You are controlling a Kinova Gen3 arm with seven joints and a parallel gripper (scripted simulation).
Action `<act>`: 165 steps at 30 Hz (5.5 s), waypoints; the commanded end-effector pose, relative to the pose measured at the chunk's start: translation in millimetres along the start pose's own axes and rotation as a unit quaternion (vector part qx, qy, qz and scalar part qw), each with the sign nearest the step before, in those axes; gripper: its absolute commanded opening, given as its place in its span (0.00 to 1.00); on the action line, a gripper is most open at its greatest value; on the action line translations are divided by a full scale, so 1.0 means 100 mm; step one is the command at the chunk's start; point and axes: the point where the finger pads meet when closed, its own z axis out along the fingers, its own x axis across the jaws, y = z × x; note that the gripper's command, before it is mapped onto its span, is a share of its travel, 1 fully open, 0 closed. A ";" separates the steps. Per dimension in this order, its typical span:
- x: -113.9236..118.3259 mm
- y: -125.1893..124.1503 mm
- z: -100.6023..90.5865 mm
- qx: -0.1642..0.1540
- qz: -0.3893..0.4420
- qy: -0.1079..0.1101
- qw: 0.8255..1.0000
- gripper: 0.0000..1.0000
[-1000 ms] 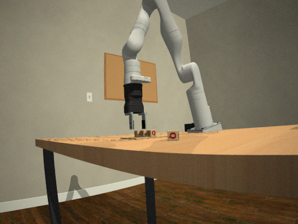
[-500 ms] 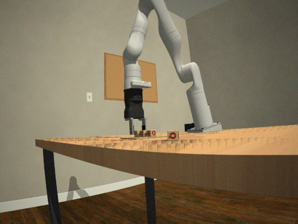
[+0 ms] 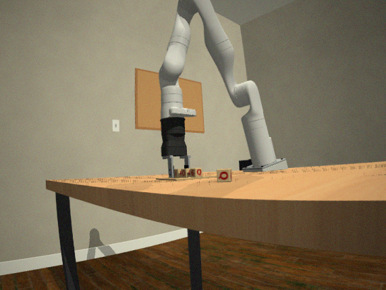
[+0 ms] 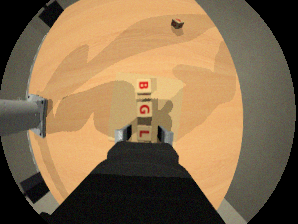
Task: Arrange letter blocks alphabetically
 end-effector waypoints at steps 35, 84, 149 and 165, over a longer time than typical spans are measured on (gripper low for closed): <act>0.00 0.00 0.00 0.000 0.000 0.000 1.000 0.49; 0.00 0.00 -0.72 0.000 0.000 0.000 1.000 0.49; 0.03 -0.01 -0.56 0.000 -0.035 0.000 0.999 0.49; 0.04 0.00 -0.05 0.000 -0.035 0.000 0.999 0.49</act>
